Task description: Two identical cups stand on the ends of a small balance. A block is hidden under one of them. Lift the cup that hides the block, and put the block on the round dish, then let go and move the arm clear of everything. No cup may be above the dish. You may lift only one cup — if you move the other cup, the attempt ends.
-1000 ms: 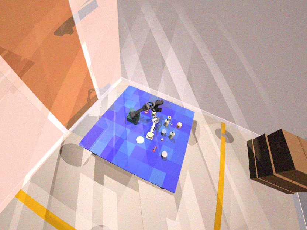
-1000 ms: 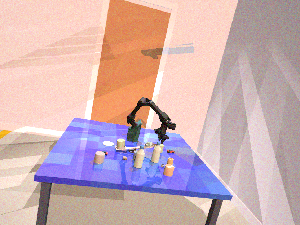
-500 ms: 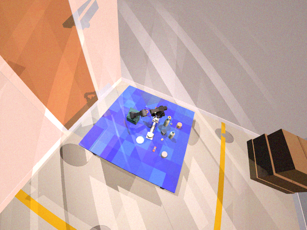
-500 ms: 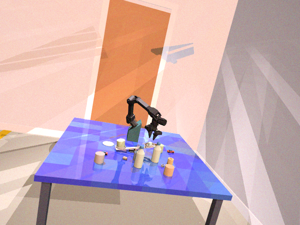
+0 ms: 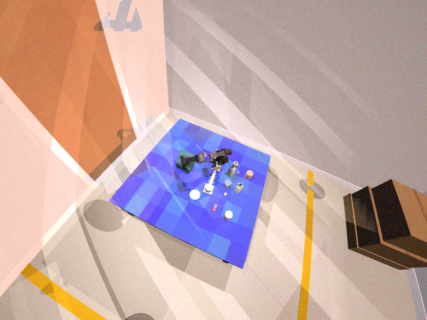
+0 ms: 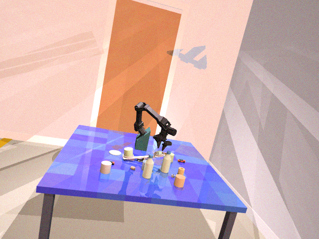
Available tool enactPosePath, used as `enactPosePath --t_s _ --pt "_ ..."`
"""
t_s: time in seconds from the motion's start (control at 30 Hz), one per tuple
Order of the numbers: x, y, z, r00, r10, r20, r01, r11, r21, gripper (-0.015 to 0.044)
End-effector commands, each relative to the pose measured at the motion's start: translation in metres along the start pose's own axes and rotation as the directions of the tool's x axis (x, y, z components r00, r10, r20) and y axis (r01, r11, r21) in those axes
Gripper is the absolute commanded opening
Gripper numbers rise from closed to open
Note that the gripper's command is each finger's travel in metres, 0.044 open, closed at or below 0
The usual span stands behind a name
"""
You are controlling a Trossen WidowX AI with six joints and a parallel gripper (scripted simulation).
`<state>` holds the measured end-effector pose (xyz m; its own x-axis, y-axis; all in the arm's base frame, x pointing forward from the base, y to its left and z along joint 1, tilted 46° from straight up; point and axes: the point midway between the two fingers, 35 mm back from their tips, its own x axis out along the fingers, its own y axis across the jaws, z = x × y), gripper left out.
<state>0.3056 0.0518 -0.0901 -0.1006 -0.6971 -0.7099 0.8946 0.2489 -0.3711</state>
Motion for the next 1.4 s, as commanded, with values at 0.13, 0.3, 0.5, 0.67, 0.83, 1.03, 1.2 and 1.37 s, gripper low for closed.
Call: enactPosePath --t_s 0.13,0.3,0.5,0.67,0.83,1.03,1.2,1.37 --pt "0.013 0.000 0.000 1.000 -0.003 0.005 0.003 1.000 -0.006 0.0260" --pt "0.021 0.000 0.000 1.000 -0.003 0.005 0.003 1.000 -0.006 0.0260" --pt "0.031 -0.001 0.001 1.000 -0.003 0.006 0.003 1.000 -0.006 0.0260" --pt "0.035 -0.001 0.001 1.000 -0.003 0.006 0.003 1.000 -0.006 0.0234" --pt "0.035 -0.001 0.001 1.000 -0.003 0.006 0.003 1.000 -0.006 0.0142" --pt "0.035 -0.001 0.001 1.000 -0.003 0.006 0.003 1.000 -0.006 0.0082" --pt "0.012 0.002 0.000 1.000 -0.001 0.004 0.002 1.000 -0.007 0.0000" --pt "-0.022 0.003 0.000 1.000 -0.001 0.002 0.001 1.000 -0.007 0.0000"
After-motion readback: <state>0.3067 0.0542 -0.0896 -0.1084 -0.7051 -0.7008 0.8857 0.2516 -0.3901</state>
